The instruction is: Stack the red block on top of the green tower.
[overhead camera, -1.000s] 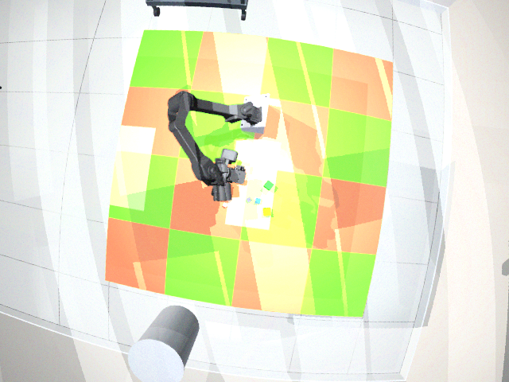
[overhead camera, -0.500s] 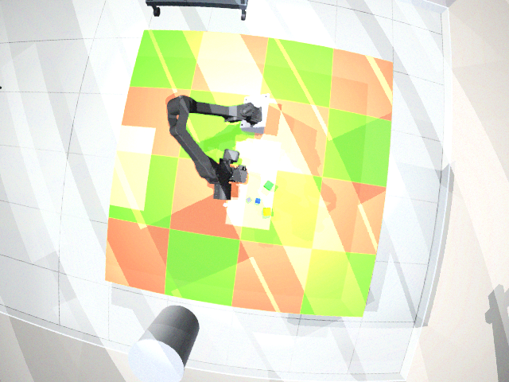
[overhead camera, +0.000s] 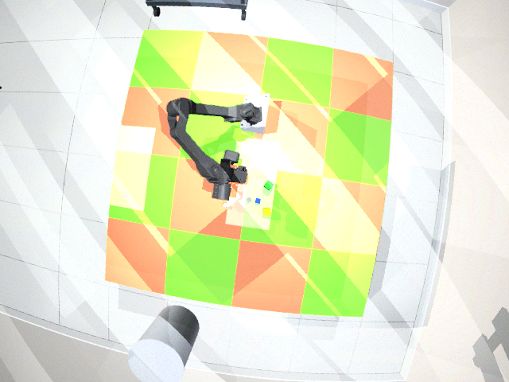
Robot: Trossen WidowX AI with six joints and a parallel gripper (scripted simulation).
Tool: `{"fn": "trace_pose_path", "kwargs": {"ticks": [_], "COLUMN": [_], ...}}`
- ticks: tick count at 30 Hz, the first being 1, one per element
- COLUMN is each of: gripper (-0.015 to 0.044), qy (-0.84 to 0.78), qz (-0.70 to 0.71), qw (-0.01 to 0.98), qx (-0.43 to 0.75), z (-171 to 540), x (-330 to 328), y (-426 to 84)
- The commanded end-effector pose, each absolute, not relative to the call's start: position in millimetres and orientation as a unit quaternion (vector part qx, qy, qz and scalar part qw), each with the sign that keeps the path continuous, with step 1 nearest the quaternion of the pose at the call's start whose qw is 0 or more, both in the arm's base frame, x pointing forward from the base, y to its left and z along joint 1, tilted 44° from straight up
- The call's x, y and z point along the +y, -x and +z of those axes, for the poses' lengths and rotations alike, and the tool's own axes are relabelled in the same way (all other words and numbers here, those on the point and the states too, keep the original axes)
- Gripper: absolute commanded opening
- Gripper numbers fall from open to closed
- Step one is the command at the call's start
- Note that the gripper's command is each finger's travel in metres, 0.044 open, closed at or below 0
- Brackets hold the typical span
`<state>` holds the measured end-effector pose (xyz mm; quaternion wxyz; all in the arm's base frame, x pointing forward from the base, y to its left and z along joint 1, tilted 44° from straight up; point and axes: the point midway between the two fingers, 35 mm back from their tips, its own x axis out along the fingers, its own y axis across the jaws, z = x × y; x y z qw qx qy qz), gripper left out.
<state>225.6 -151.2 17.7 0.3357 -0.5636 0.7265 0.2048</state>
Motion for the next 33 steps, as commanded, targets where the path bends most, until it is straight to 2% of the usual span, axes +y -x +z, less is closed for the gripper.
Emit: {"fn": "trace_pose_path", "kwargs": {"ticks": [1,29,33], "gripper": [0.044,0.044,0.0335], "qy": [0.564,0.564,0.564], "qz": [0.207,0.206,0.206], "qw": [0.332,0.331,0.331], "qx": [0.727,0.727,0.727], "z": [11.3,-1.1,-1.1], "x": [-156.1,-168.6,-168.6], "y": [-223.6,-219.9,-219.9]}}
